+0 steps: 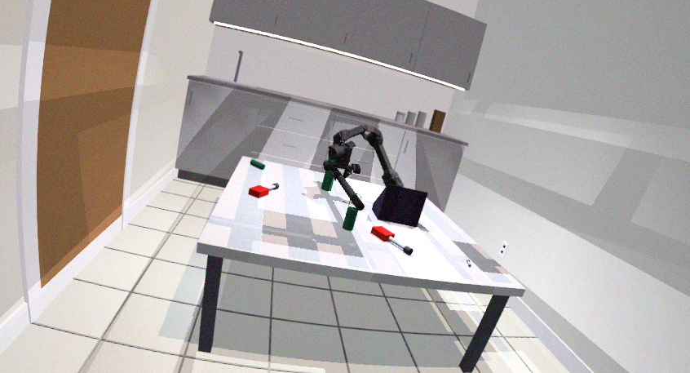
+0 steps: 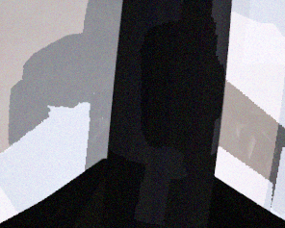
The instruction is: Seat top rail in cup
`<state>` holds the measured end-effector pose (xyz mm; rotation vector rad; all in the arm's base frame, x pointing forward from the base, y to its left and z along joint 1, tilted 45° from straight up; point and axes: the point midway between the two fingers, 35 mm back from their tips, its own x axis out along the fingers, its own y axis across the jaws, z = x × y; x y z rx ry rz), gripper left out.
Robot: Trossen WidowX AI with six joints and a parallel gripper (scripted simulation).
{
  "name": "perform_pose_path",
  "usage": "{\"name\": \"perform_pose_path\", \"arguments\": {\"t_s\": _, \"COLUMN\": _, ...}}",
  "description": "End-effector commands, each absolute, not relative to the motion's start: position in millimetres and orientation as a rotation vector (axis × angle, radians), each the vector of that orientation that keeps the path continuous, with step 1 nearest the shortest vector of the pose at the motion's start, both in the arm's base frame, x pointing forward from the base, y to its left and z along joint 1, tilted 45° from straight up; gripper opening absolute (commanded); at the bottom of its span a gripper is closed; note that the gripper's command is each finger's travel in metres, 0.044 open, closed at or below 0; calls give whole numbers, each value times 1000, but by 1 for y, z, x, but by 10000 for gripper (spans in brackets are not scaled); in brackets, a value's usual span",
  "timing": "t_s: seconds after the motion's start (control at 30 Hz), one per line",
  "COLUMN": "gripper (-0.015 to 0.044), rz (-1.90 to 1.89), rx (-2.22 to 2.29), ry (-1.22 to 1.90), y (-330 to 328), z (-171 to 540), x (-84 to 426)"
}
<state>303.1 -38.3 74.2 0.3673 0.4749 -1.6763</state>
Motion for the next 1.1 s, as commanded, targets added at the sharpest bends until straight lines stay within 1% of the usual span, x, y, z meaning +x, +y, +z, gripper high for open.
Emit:
{"name": "perform_pose_path", "arguments": {"t_s": 0.0, "gripper": 0, "rz": -1659, "rx": 372, "ry": 464, "y": -38, "z": 82, "x": 307}}
{"name": "perform_pose_path", "arguments": {"t_s": 0.73, "gripper": 0, "rz": -1660, "rx": 372, "ry": 464, "y": -45, "z": 92, "x": 308}}
{"name": "perform_pose_path", "arguments": {"t_s": 0.77, "gripper": 0, "rz": -1680, "rx": 366, "ry": 478, "y": -46, "z": 84, "x": 304}}
{"name": "perform_pose_path", "arguments": {"t_s": 1.03, "gripper": 0, "rz": -1680, "rx": 366, "ry": 478, "y": -46, "z": 84, "x": 304}}
{"name": "perform_pose_path", "arguments": {"t_s": 1.07, "gripper": 26, "rz": -1680, "rx": 366, "ry": 478, "y": -46, "z": 84, "x": 304}}
